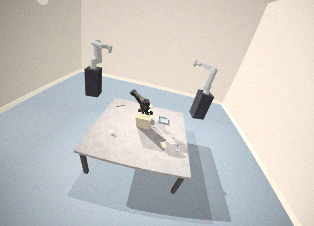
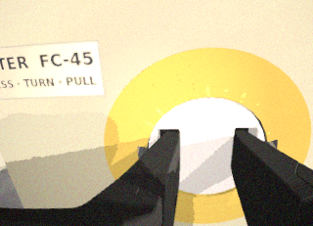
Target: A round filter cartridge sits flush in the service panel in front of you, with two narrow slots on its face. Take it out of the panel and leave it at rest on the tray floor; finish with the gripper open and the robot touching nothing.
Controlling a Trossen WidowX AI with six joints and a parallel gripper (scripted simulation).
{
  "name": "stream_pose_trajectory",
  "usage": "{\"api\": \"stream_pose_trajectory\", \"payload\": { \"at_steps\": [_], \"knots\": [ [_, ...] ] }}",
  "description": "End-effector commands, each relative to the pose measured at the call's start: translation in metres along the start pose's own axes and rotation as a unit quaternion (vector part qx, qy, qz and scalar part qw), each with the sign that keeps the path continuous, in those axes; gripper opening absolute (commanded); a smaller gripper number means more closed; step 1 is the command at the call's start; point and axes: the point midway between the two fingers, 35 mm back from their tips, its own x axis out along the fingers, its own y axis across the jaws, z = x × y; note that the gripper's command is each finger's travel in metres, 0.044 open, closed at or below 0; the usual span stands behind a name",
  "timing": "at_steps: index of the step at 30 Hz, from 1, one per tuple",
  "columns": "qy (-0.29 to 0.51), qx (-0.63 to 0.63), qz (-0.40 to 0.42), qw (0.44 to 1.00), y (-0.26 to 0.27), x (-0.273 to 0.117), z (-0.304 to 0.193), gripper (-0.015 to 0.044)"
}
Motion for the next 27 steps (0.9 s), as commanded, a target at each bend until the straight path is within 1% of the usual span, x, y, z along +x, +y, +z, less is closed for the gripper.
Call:
{"api": "stream_pose_trajectory", "payload": {
  "at_steps": [1,5,21,27],
  "knots": [
    [0.003,0.049,0.002,0.999,-0.001,0.004,-0.001,0.0],
    [0.005,0.032,0.003,0.999,0.001,-0.002,0.0,0.0],
    [0.006,-0.006,0.004,1.0,0.001,-0.069,-0.001,0.0],
    [0.005,-0.008,0.003,1.0,0.0,-0.072,-0.001,0.0]
  ]
}}
